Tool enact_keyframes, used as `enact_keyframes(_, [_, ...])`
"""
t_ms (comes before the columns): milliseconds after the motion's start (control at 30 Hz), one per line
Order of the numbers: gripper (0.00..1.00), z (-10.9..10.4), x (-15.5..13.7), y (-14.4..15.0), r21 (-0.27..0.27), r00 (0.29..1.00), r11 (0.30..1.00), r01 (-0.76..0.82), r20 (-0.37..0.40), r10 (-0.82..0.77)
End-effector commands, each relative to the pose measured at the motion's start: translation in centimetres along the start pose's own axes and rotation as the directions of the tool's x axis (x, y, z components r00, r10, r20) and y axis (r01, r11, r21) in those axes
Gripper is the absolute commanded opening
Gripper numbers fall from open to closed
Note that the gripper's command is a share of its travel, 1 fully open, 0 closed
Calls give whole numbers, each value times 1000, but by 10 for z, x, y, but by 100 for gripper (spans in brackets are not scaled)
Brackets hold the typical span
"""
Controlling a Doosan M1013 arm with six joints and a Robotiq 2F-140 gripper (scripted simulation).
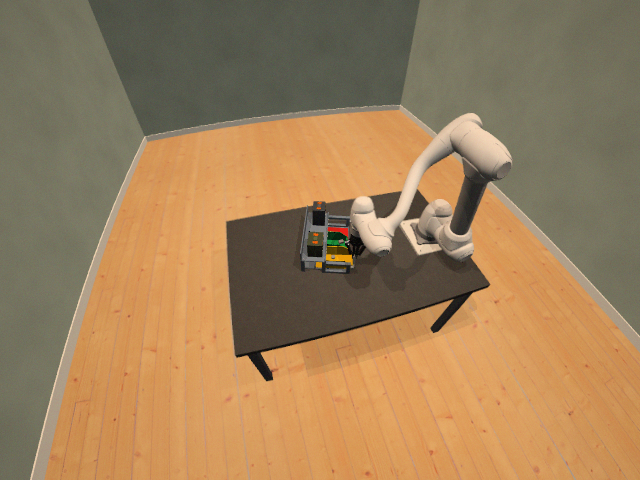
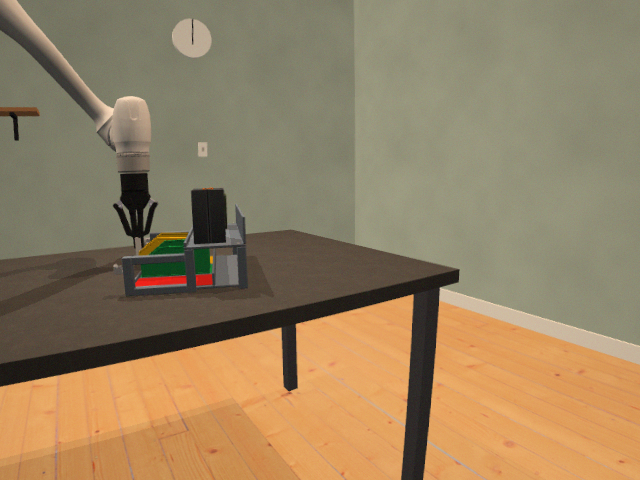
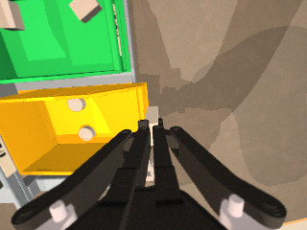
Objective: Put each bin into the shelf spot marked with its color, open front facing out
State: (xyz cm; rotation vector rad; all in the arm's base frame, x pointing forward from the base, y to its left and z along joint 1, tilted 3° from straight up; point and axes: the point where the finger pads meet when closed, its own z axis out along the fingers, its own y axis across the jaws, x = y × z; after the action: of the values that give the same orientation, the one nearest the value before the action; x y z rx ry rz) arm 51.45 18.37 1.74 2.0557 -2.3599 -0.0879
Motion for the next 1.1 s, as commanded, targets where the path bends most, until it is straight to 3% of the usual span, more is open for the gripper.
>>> enact_keyframes(0, [10,0,0,-2,0,1000,1000,0,0,0])
enact_keyframes(1067, [10,0,0,-19,0,1000,1000,0,0,0])
